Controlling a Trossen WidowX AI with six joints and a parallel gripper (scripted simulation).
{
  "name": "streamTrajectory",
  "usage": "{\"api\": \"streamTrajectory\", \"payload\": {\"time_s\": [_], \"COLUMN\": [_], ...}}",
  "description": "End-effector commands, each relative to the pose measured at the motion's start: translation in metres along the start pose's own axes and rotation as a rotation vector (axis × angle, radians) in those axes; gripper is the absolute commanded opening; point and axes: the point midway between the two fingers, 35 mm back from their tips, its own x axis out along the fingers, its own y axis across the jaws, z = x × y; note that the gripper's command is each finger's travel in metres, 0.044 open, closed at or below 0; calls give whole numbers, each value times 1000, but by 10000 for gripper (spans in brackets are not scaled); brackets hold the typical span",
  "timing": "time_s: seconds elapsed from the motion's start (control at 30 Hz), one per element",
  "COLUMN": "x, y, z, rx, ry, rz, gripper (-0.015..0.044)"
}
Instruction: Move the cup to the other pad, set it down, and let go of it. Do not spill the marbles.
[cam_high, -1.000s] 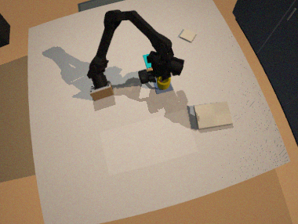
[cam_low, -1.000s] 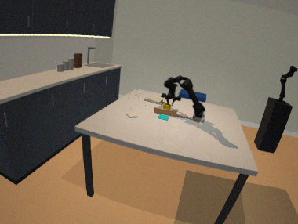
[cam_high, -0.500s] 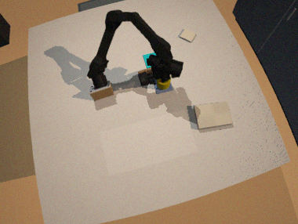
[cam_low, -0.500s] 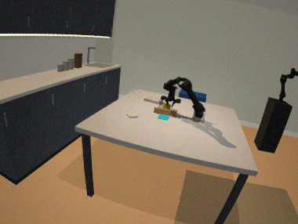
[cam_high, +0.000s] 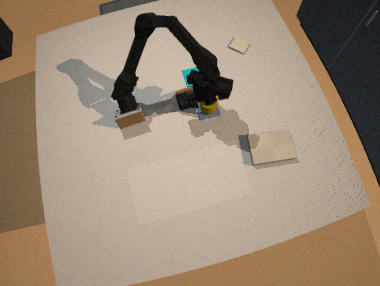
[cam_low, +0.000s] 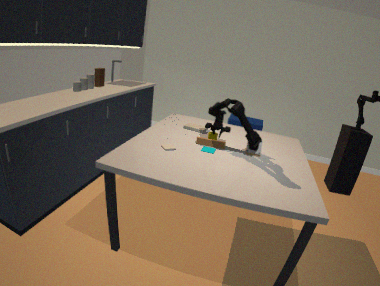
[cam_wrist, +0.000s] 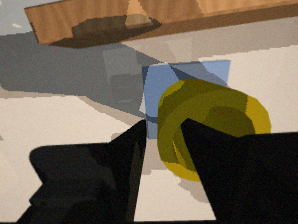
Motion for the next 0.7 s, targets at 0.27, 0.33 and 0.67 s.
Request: {"api": "streamTrajectory", "payload": {"time_s": [0.27, 0.33, 0.67], "x": [0, 0, 0], "y": [0, 0, 0], "z": [0, 0, 0], "rx": [0, 0, 0], "ry": [0, 0, 0], "rz": [0, 0, 0], "gripper": [80, 67, 0]}}
